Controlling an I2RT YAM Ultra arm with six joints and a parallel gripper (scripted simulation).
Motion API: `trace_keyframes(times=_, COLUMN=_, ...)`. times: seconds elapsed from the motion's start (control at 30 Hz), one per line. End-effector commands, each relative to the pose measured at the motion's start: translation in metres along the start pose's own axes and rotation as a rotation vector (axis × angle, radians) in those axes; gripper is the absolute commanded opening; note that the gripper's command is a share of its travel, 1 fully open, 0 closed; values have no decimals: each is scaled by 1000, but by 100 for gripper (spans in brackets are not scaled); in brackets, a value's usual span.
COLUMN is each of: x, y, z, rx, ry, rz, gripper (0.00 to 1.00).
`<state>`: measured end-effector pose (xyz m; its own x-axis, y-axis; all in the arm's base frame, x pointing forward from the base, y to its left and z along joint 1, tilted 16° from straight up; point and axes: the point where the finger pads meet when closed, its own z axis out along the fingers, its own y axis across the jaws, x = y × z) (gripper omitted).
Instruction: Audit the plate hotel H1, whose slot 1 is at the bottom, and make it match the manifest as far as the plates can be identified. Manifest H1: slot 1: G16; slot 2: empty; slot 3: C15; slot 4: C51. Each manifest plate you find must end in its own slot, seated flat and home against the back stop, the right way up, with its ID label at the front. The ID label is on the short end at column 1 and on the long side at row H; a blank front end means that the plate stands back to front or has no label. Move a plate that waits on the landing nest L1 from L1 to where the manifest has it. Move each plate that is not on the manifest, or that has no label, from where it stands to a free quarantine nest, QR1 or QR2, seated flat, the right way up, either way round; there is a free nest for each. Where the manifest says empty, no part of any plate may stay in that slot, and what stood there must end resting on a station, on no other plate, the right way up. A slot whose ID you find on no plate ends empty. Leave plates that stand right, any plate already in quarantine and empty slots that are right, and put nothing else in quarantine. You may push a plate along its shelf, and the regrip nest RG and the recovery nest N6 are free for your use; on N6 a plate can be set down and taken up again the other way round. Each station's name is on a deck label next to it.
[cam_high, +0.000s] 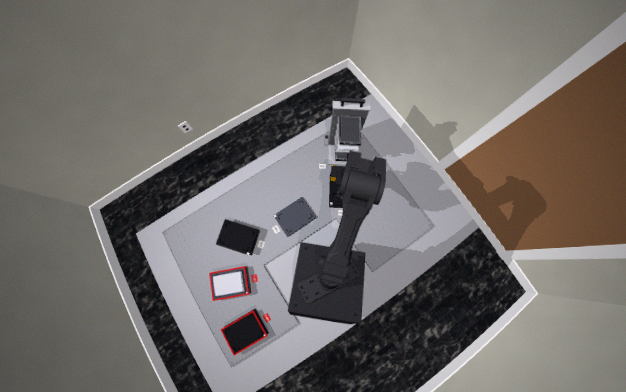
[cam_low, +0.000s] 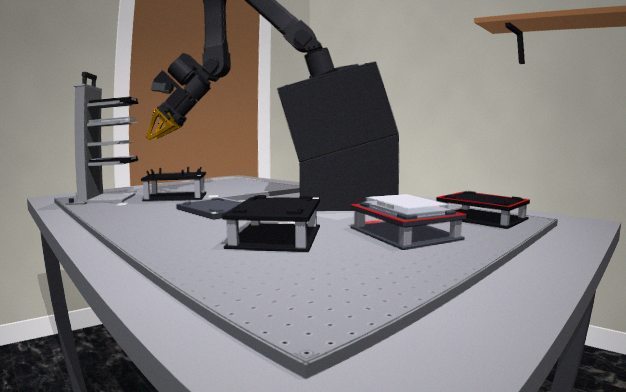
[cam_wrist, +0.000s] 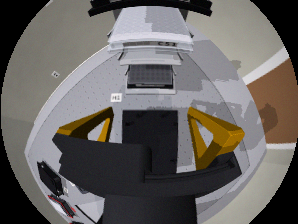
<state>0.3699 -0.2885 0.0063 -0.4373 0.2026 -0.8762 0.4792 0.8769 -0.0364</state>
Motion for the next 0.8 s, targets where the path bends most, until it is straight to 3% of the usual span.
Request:
trace_keyframes(times=0.0, x=-5, y=-1, z=0, rx=2, ry=-12, rz=-2, gripper=100)
trace_keyframes(times=0.3, x=-5, y=-1, z=0, rx=2, ry=-12, rz=-2, gripper=100)
trace_keyframes(times=0.77, x=12, y=-1, z=-17, rx=2, ry=-11, rz=-2, gripper=100)
